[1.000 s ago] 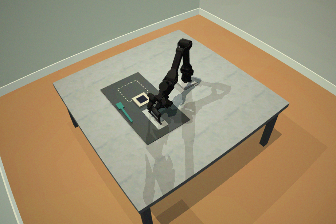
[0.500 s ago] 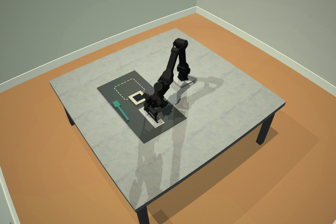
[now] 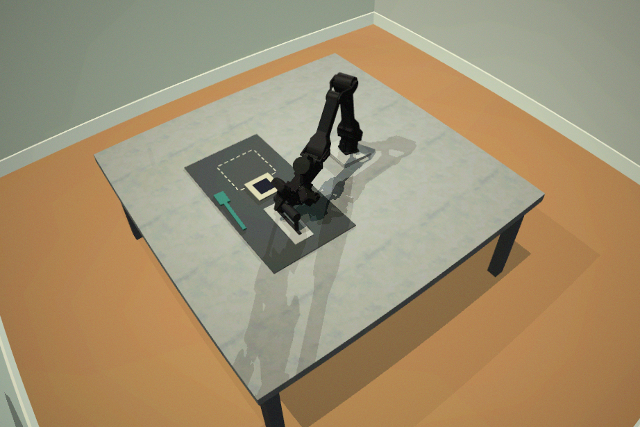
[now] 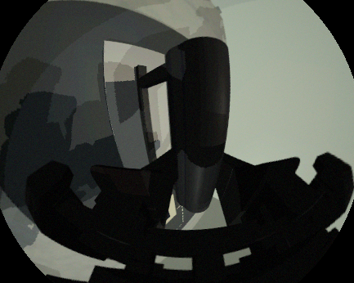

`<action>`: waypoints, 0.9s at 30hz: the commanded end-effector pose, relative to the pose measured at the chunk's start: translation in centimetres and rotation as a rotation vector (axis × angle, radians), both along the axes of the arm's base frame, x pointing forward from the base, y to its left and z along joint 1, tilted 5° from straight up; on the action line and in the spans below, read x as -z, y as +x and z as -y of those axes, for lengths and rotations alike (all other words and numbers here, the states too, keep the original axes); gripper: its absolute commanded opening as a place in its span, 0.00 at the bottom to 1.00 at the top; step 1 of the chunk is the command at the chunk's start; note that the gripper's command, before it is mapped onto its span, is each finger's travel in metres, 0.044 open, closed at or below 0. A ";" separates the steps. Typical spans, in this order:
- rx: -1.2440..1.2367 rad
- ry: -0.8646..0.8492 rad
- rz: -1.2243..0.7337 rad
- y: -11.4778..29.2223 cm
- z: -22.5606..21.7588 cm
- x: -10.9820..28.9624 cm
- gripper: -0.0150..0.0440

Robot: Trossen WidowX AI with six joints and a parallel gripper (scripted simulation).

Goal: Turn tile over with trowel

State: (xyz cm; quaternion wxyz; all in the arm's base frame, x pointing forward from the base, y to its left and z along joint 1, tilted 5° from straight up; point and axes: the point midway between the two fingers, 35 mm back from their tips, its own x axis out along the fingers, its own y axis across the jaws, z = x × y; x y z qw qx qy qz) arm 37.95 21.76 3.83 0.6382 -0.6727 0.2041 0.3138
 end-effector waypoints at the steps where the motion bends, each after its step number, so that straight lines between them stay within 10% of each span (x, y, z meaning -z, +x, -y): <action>1: -0.001 0.000 -0.001 0.0 0.0 0.1 0.28; 27: -0.005 0.030 -0.007 0.0 1.2 -5.7 0.25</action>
